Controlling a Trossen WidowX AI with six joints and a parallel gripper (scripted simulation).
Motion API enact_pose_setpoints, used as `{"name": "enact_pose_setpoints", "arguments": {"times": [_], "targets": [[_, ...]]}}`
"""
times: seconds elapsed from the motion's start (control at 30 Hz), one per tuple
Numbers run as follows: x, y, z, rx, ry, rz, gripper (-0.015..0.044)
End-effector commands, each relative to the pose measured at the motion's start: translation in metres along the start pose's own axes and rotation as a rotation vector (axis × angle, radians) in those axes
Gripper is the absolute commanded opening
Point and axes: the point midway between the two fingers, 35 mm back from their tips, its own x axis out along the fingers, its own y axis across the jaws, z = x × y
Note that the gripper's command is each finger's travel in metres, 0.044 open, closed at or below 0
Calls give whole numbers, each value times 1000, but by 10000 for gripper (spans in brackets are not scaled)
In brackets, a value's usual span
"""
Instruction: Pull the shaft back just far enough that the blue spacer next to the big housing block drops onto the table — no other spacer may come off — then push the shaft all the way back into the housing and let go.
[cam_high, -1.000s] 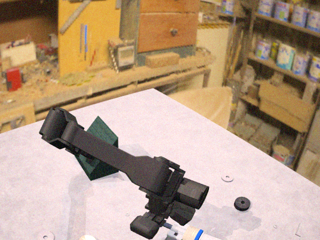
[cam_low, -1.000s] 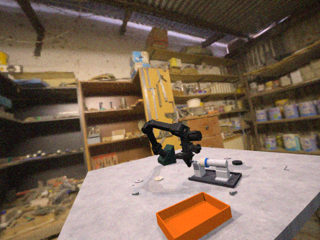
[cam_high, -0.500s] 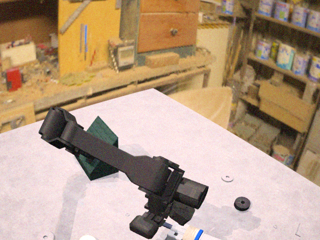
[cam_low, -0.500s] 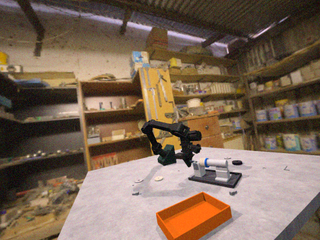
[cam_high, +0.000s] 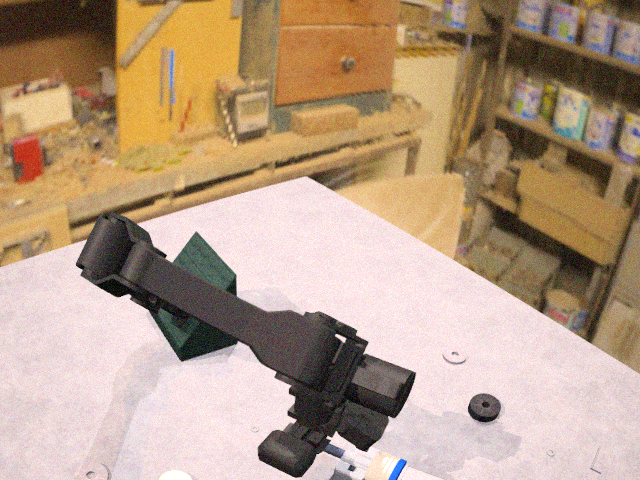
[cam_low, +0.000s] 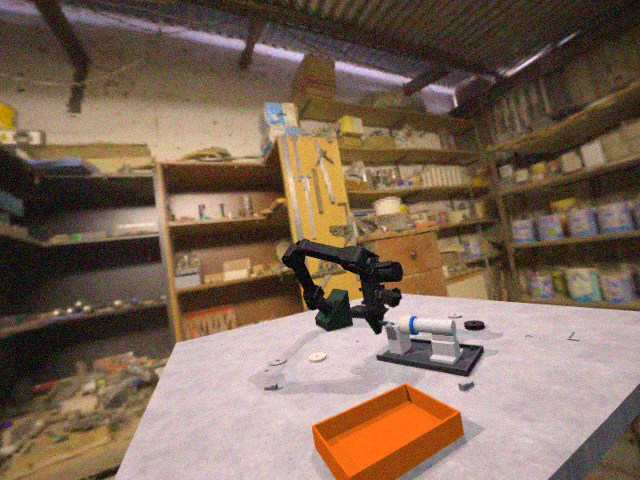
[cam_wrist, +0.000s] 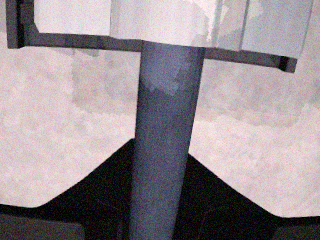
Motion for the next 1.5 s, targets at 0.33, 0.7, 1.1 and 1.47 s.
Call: {"name": "enact_pose_setpoints", "arguments": {"times": [0.33, 0.7, 1.1, 1.47], "targets": [[0, 0, -2, -3, 2, 3, 0], [0, 0, -3, -3, 2, 3, 0], [0, 0, -5, -3, 2, 3, 0], [0, 0, -6, -3, 2, 3, 0]]}}
